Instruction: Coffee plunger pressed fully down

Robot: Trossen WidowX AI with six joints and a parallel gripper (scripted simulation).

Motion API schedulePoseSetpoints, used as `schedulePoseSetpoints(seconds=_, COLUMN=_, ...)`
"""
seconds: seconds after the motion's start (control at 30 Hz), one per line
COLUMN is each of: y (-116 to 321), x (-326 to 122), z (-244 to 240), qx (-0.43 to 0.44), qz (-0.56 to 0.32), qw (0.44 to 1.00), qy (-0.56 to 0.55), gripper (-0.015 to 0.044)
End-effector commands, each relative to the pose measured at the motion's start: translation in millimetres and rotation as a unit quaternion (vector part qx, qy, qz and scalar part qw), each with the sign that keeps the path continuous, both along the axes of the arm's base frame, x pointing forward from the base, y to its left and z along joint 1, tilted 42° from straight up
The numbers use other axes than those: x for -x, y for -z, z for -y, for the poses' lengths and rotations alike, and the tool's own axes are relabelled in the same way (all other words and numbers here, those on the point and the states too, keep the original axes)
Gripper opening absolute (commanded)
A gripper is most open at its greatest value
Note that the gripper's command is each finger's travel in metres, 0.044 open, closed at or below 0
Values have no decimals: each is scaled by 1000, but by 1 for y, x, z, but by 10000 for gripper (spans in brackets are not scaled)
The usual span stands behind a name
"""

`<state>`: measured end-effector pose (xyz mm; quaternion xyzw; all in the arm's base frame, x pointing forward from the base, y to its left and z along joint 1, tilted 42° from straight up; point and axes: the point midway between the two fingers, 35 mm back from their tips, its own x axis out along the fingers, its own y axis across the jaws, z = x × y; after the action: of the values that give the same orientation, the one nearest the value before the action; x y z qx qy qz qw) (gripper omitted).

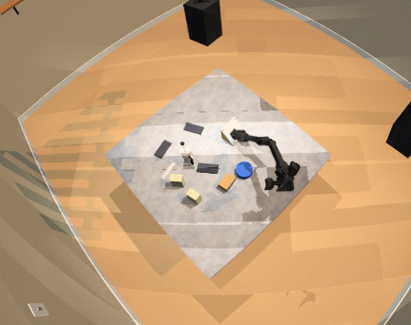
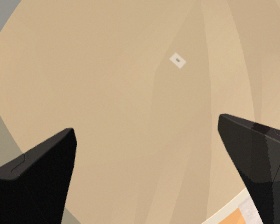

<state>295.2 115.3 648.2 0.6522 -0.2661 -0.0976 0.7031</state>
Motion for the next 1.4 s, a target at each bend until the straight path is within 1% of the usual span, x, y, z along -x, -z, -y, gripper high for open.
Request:
schedulePoseSetpoints(seconds=0.0, y=0, x=-2, z=0, qx=5, qz=-1, qw=1000, qy=1, gripper=426)
schedulePoseSetpoints(seconds=0.03, y=1, x=-5, z=1, qx=14, qz=-2, qw=1000, qy=4, gripper=440)
schedulePoseSetpoints(seconds=0.1, y=4, x=-17, z=3, qx=47, qz=-9, qw=999, qy=13, gripper=440)
schedulePoseSetpoints(seconds=0.23, y=16, x=-52, z=14, qx=152, qz=-41, qw=987, qy=38, gripper=440)
schedulePoseSetpoints(seconds=0.37, y=38, x=-96, z=33, qx=252, qz=-84, qw=962, qy=55, gripper=440)
schedulePoseSetpoints(seconds=0.47, y=58, x=-120, z=57, qx=286, qz=-112, qw=950, qy=60, gripper=440)
schedulePoseSetpoints(seconds=0.63, y=105, x=-166, z=100, qx=378, qz=-192, qw=904, qy=53, gripper=440)
schedulePoseSetpoints(seconds=0.8, y=158, x=-193, z=155, qx=428, qz=-276, qw=860, qy=36, gripper=440)
schedulePoseSetpoints(seconds=0.93, y=204, x=-203, z=201, qx=455, qz=-338, qw=824, qy=7, gripper=440)
schedulePoseSetpoints(seconds=1.03, y=239, x=-202, z=236, qx=468, qz=-380, qw=797, qy=-17, gripper=440)
schedulePoseSetpoints(seconds=1.17, y=286, x=-192, z=280, qx=463, qz=-429, qw=774, qy=-61, gripper=440)
schedulePoseSetpoints(seconds=1.37, y=358, x=-159, z=340, qx=434, qz=-486, qw=747, qy=-133, gripper=440)
